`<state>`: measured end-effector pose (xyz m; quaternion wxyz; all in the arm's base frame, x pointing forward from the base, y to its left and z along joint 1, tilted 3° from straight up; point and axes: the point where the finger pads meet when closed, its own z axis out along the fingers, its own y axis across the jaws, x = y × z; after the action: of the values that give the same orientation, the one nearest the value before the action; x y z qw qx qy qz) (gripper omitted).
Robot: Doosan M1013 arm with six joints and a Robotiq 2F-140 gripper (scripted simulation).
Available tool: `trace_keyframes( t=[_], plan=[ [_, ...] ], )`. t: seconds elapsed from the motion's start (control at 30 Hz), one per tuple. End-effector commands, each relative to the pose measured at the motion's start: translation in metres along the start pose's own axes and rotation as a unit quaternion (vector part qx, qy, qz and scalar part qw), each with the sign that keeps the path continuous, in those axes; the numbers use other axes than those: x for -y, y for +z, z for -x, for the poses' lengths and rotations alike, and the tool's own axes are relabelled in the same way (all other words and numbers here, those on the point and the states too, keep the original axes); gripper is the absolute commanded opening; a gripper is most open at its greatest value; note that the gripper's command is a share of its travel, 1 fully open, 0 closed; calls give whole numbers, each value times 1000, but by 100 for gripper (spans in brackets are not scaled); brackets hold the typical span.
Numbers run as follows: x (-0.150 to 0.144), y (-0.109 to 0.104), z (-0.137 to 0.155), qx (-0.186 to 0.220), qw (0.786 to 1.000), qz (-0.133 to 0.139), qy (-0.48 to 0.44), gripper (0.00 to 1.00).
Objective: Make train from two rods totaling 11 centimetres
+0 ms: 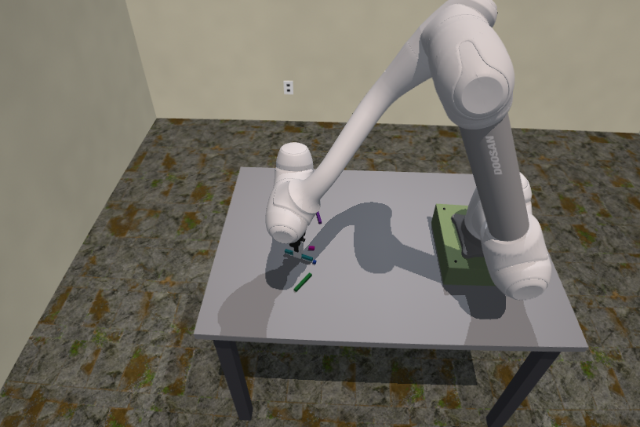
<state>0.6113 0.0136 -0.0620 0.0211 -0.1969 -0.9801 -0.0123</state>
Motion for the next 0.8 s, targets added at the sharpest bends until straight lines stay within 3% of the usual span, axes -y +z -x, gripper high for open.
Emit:
trace_keyframes(
  t=[0.0,0.77],
  plan=[
    [-1,6,-3,-2,1000,1,-1,3],
    [-1,13,-3,-2,1000,1,-1,3]
  ],
)
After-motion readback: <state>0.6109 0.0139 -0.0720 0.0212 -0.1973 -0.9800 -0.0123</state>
